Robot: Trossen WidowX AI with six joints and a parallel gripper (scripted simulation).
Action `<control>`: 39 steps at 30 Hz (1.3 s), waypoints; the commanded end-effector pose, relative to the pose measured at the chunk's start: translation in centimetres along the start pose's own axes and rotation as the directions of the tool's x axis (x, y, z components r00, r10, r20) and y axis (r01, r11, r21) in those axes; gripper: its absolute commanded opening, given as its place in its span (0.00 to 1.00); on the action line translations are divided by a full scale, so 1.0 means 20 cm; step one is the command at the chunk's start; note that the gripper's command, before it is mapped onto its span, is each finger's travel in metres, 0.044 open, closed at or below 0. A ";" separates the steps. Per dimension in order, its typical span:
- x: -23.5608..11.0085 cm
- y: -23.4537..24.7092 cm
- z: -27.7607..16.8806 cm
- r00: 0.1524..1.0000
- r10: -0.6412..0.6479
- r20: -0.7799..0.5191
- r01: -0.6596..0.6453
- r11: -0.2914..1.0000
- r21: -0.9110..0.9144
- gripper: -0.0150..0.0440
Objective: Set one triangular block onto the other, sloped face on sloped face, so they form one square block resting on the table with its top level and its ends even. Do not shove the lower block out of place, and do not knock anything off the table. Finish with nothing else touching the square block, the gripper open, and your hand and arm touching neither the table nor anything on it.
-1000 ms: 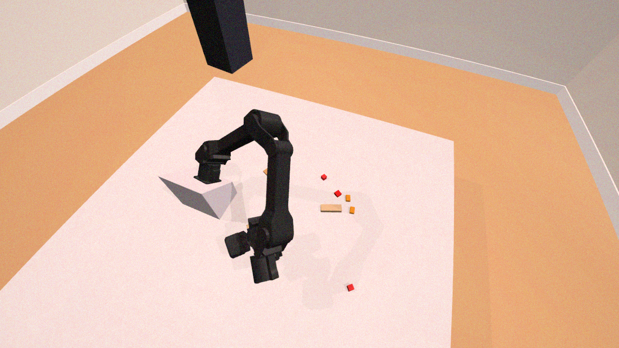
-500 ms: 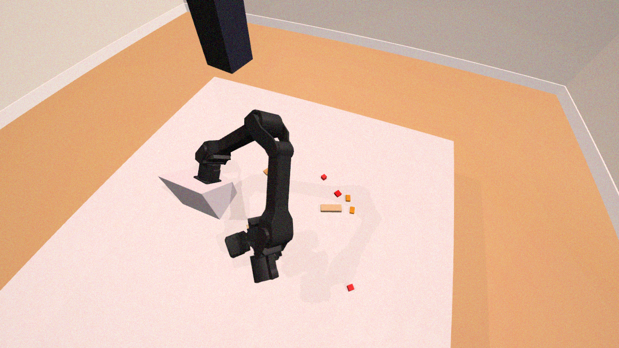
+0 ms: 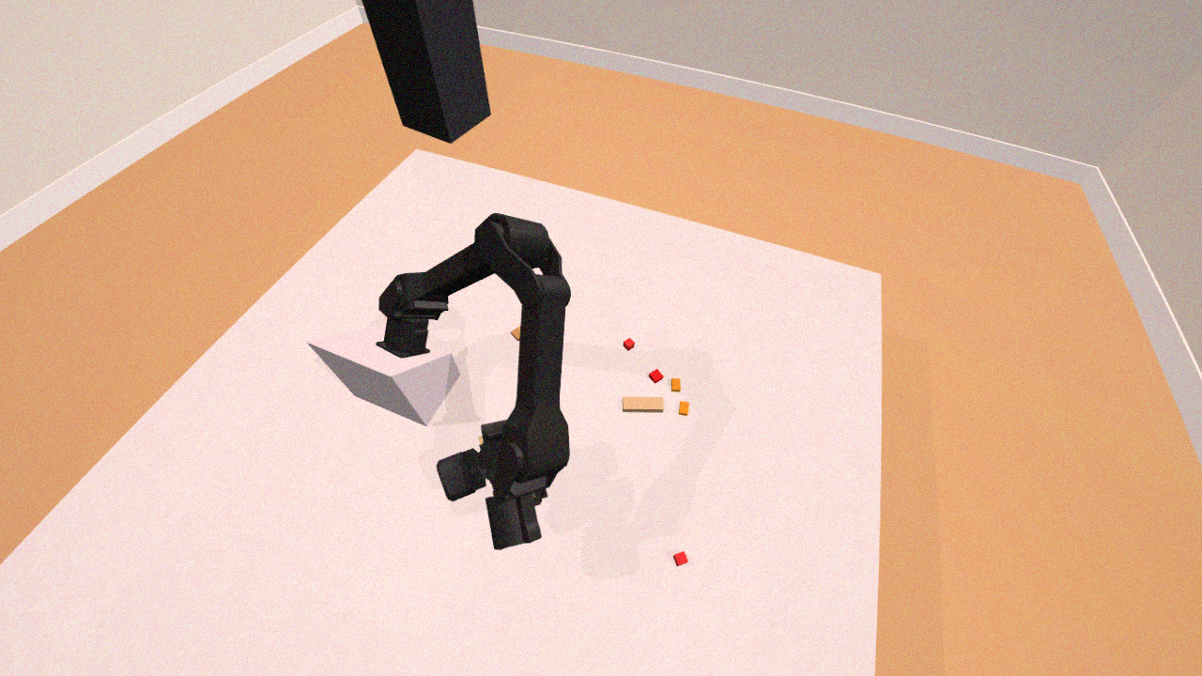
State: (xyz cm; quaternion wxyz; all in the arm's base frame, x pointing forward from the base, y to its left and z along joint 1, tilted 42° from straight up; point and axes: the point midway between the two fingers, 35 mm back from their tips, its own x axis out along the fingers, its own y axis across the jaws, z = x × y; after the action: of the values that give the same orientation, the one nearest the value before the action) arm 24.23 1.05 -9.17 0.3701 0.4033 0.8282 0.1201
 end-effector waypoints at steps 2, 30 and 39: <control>0.00 0.00 0.00 1.000 0.006 0.002 -0.006 1.000 0.003 0.25; 0.00 0.00 0.00 1.000 0.000 0.000 0.000 1.000 0.000 0.92; 0.00 0.00 0.00 1.000 0.000 0.000 0.000 1.000 0.000 1.00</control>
State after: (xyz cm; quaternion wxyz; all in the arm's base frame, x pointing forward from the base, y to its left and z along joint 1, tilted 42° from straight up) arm 24.19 1.12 -9.22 0.3700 0.4031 0.8283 0.1201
